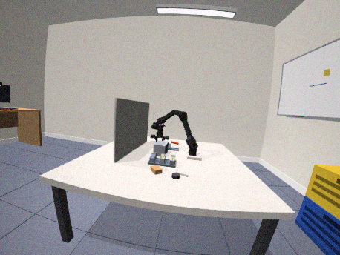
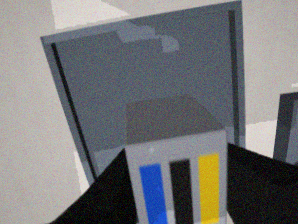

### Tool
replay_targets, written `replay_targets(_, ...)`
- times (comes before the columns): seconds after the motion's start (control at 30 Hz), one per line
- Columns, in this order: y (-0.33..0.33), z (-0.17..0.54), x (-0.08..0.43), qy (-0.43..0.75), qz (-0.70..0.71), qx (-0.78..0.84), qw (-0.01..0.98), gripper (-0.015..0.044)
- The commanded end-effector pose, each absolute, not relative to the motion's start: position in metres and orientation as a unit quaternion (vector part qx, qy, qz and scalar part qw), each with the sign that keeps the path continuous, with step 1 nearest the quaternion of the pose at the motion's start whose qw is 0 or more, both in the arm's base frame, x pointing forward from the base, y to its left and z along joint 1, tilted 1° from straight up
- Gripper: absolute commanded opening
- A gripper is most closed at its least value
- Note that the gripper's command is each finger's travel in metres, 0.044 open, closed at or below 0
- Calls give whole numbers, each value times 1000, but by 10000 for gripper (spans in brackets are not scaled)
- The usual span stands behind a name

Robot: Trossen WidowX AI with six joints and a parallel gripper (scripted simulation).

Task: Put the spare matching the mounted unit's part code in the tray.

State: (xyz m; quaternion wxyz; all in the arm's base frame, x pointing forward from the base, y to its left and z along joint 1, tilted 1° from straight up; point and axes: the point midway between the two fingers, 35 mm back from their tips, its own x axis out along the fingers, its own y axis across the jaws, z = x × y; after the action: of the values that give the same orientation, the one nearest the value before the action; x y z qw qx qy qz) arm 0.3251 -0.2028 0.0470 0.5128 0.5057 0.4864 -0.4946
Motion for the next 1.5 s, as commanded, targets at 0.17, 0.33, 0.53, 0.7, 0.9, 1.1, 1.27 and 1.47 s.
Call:
replay_targets(0.17, -203, 47, 325, 486, -495, 506, 513, 263)
replay_targets(0.33, -203, 47, 325, 486, -495, 506, 513, 394)
replay_targets(0.53, -205, 85, 327, 486, -495, 506, 513, 440)
replay_targets(0.7, -201, 151, 321, 486, -497, 505, 512, 440)
replay_targets(0.9, -202, 151, 324, 477, -492, 508, 522, 440)
replay_targets(1.1, -202, 151, 324, 477, -492, 508, 522, 440)
replay_targets(1.27, -202, 151, 324, 477, -492, 508, 522, 440)
replay_targets(1.47, -202, 151, 324, 477, -492, 508, 522, 440)
